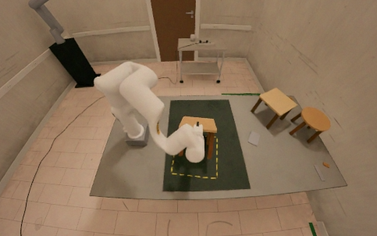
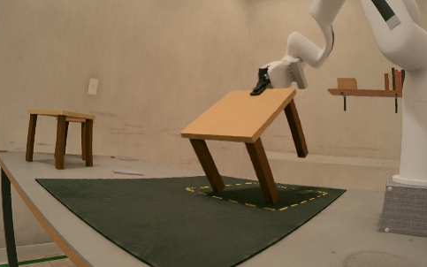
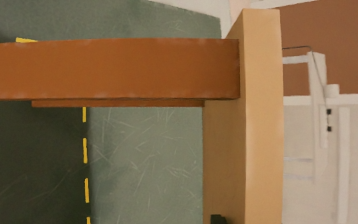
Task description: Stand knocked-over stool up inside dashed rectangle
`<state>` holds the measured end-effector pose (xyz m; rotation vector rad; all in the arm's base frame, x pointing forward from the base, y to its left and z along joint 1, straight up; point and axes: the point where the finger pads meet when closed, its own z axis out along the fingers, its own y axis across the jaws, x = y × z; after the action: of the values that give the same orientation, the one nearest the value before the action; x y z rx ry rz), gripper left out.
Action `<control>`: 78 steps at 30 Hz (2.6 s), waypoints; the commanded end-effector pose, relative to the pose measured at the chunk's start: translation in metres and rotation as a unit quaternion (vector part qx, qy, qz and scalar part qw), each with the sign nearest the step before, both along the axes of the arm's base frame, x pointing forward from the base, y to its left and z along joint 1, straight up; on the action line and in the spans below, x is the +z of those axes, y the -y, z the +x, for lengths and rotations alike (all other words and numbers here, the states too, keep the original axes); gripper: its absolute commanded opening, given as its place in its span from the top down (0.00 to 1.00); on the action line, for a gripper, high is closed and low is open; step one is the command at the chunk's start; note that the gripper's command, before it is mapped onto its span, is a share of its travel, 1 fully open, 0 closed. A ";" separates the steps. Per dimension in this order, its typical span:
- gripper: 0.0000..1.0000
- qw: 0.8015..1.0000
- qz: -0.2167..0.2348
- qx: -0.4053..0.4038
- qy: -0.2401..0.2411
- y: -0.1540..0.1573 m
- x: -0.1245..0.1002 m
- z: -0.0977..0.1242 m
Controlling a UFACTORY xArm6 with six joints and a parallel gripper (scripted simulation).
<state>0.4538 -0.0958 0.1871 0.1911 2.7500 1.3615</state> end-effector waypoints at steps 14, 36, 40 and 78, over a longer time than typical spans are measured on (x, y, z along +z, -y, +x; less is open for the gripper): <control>0.79 0.993 0.116 0.005 0.016 0.060 -0.014 -0.006; 0.79 0.979 0.201 0.006 0.027 0.102 -0.035 -0.012; 0.79 0.977 0.213 0.006 0.029 0.108 -0.039 -0.013; 0.79 0.970 0.243 0.006 0.033 0.122 -0.049 -0.014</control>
<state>0.4388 -0.2171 0.1368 0.1525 2.3175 1.9856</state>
